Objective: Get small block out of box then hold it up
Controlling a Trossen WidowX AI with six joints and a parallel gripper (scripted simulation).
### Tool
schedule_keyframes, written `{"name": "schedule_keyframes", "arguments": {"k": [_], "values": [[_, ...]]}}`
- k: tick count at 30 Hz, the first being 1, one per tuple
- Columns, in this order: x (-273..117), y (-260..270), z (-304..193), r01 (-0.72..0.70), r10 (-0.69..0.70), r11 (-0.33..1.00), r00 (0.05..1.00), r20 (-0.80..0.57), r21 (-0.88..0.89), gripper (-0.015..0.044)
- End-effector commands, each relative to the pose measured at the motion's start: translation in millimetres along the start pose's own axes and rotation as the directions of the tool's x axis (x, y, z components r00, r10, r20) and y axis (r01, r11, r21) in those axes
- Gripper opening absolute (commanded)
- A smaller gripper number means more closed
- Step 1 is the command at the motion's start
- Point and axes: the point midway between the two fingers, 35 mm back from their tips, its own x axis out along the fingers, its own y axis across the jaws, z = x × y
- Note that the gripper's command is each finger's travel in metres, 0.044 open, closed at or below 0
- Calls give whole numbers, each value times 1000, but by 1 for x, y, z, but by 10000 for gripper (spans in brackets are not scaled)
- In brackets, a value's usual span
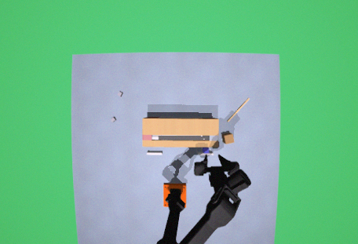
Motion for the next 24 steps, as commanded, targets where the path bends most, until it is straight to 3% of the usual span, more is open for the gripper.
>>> {"name": "schedule_keyframes", "arguments": {"k": [1,6,24], "values": [[28,0,12,10,-10,1000,1000,5,15,285],[80,-2,38,11,-11,1000,1000,5,15,285],[102,-2,47,11,-11,1000,1000,5,15,285]]}}
